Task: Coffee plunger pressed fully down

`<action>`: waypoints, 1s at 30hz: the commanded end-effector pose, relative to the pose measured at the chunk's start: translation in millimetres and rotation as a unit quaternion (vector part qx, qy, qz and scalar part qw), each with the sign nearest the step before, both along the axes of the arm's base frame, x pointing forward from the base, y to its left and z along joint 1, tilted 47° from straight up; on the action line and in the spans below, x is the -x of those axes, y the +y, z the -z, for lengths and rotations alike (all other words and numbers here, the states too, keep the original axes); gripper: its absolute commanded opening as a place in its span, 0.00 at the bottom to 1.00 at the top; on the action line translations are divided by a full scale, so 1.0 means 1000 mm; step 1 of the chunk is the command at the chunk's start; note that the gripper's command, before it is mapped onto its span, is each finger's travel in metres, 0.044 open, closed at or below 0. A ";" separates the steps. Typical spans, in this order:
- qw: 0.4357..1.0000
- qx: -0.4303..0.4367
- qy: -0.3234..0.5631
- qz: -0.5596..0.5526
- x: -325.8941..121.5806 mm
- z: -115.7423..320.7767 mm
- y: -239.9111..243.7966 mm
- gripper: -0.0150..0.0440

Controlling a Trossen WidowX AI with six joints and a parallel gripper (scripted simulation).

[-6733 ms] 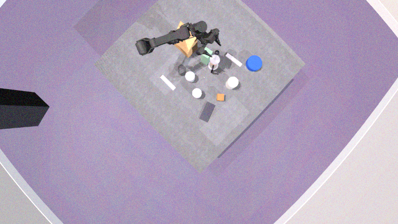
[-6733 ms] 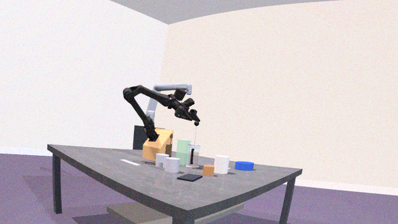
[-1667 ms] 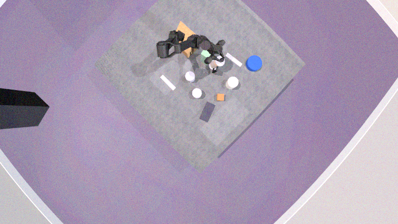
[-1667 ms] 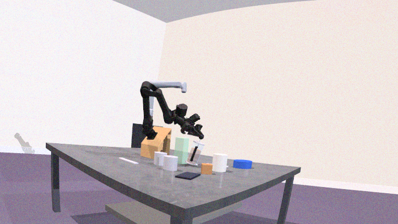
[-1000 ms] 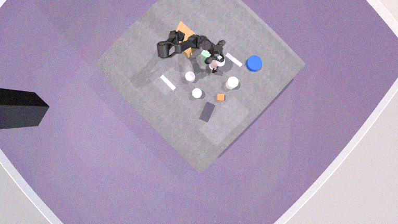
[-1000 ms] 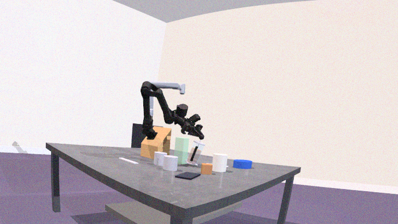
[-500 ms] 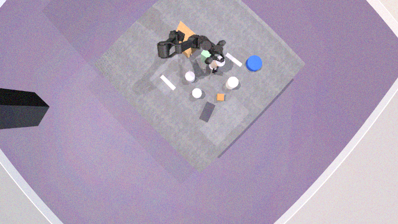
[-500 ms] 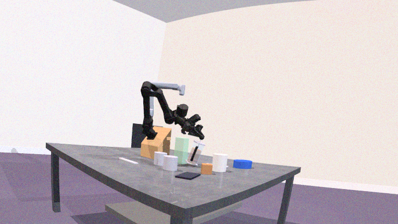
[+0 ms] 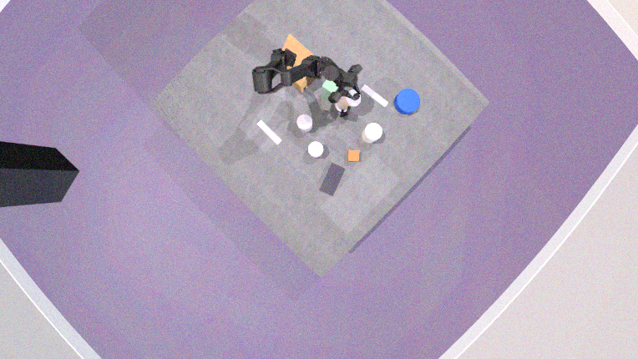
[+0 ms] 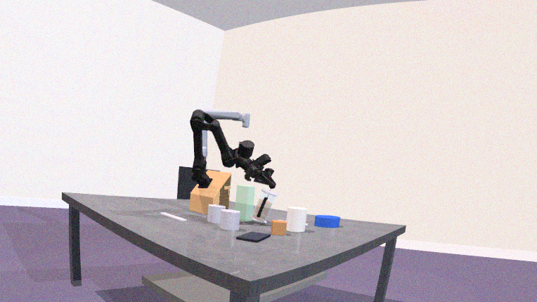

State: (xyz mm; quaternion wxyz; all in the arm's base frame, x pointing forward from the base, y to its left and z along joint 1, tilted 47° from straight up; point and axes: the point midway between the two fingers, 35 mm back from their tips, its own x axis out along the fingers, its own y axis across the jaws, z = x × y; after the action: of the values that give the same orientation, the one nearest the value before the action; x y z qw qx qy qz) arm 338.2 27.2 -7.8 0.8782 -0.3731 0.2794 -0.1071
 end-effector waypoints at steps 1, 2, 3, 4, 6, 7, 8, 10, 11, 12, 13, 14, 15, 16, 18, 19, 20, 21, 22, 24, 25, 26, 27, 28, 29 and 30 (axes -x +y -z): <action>1.000 0.000 0.000 0.000 0.000 0.000 0.000 0.46; 1.000 0.000 0.000 0.000 0.000 0.000 0.000 0.46; 1.000 0.000 0.000 0.000 0.000 0.000 0.000 0.46; 1.000 0.000 0.000 0.000 0.000 0.000 0.000 0.46; 1.000 0.000 0.000 0.000 0.000 0.000 0.000 0.50; 1.000 0.000 0.000 0.000 0.000 0.000 0.000 0.55; 1.000 0.000 0.000 0.000 0.000 0.000 0.000 0.59; 1.000 0.000 0.000 0.000 0.000 0.000 0.000 0.68; 1.000 0.000 0.000 0.000 0.000 0.000 0.000 0.72; 1.000 0.000 0.000 0.000 0.000 0.000 0.000 0.77; 1.000 0.000 0.000 0.000 0.000 0.000 0.000 0.81; 1.000 0.000 0.000 0.000 0.000 0.000 0.000 0.86; 1.000 0.000 0.000 0.000 0.000 0.000 0.000 0.90; 1.000 0.000 0.000 0.000 0.000 0.000 0.000 0.95; 1.000 0.000 0.000 0.000 0.000 0.000 0.000 1.00; 1.000 0.000 0.000 0.000 0.000 0.000 0.000 1.00; 1.000 0.000 0.000 0.000 0.000 0.000 0.000 1.00; 1.000 -0.003 -0.005 0.000 -0.001 -0.002 0.001 1.00; 1.000 -0.004 -0.004 0.001 0.000 -0.004 0.002 1.00; 1.000 0.001 -0.002 -0.006 0.000 -0.006 0.007 1.00; 1.000 0.000 -0.001 -0.005 0.000 -0.007 0.008 1.00; 1.000 0.000 0.000 -0.004 0.001 -0.009 0.010 1.00; 1.000 -0.001 0.002 -0.003 0.003 -0.012 0.013 1.00; 1.000 -0.001 0.003 -0.001 0.005 -0.016 0.017 1.00; 1.000 -0.002 0.005 0.000 0.007 -0.021 0.021 1.00; 1.000 -0.004 0.006 0.001 0.011 -0.026 0.025 1.00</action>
State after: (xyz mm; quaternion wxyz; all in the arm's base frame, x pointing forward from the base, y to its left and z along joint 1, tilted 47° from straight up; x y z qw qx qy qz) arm 331.0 41.8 2.2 0.8739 -0.3777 0.2892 -0.1002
